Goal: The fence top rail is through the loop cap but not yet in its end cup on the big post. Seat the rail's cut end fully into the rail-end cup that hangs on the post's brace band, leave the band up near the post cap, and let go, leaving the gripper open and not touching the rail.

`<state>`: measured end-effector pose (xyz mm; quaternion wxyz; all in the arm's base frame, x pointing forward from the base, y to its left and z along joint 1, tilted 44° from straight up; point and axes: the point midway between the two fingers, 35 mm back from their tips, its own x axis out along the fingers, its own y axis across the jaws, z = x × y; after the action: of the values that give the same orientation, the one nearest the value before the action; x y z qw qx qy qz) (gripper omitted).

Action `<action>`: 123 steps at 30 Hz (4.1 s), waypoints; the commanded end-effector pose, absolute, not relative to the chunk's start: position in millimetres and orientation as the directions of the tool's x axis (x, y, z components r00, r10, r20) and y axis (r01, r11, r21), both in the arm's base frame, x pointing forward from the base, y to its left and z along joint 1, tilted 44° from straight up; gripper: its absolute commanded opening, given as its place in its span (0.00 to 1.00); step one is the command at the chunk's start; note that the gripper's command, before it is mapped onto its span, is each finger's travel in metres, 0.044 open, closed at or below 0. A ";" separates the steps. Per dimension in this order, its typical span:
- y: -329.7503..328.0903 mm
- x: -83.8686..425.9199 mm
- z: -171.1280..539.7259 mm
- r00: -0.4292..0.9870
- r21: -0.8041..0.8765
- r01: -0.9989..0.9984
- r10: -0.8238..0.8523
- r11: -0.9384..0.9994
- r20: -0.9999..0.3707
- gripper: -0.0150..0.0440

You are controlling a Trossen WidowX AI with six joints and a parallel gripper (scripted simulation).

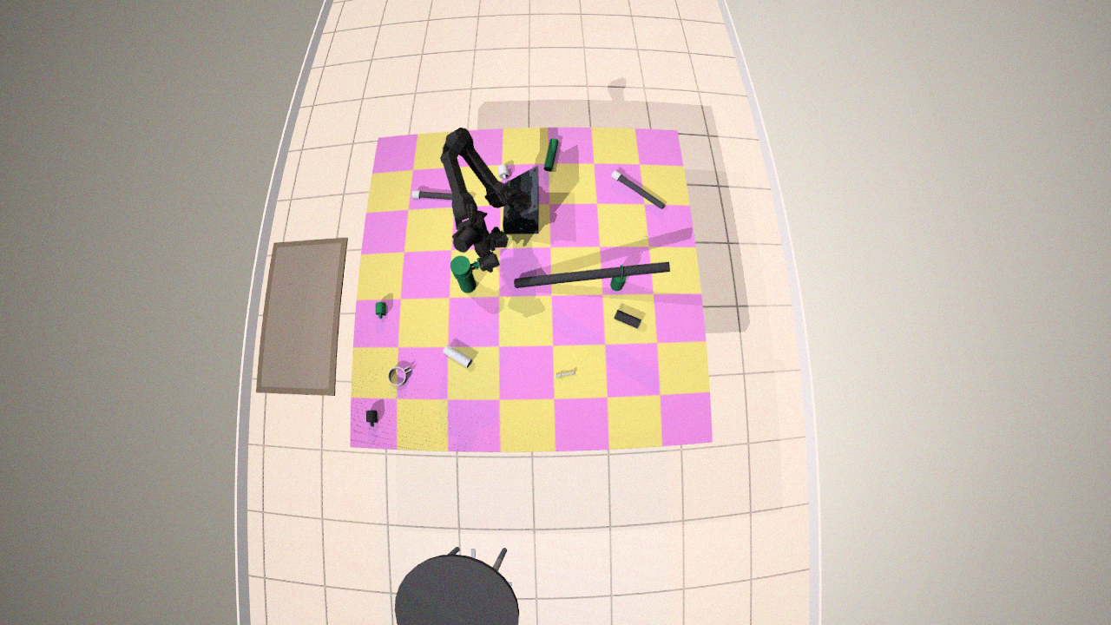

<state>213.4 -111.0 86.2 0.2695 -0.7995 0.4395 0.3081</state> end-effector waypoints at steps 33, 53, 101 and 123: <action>-109.1 236.4 82.7 0.444 -0.307 -0.896 -0.619 -0.322 -0.648 0.25; -109.8 246.5 82.4 0.443 -0.374 -0.892 -0.658 -0.254 -0.609 0.25; -90.3 248.8 80.6 0.434 -0.369 -0.896 -0.654 -0.246 -0.620 1.00; -22.9 259.1 76.9 0.441 -0.570 -0.822 -0.615 0.016 -0.654 1.00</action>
<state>253.3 -44.3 79.0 0.4175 -0.7383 0.5108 0.1403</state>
